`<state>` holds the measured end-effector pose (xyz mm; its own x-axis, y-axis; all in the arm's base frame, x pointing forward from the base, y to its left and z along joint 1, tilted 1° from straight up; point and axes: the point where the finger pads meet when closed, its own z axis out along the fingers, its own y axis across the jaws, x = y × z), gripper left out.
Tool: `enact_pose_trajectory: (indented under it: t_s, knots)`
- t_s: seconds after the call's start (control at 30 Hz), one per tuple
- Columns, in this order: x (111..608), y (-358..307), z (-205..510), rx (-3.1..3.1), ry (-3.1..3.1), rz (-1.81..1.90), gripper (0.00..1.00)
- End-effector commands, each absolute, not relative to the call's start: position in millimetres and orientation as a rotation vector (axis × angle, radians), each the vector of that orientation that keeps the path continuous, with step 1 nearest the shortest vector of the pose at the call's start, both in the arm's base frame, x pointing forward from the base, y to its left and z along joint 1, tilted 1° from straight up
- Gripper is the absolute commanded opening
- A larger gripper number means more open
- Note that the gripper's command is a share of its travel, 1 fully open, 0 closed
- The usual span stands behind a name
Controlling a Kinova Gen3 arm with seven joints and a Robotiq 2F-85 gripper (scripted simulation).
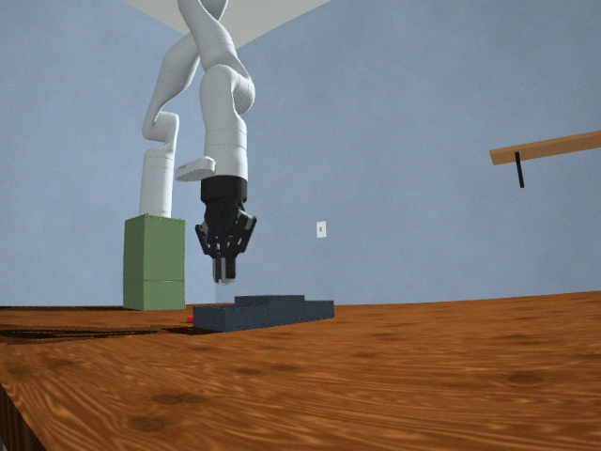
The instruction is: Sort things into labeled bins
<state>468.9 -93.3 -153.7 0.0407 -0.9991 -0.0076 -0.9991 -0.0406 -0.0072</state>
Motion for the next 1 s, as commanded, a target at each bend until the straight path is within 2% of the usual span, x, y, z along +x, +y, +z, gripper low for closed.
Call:
enact_pose_trajectory:
  t_s: [0.0, 0.97]
  knots:
    - [471, -88, -152, -2.235, 2.196, -0.012, 0.11]
    - [472, -88, -174, -2.235, 2.196, -0.012, 0.11]
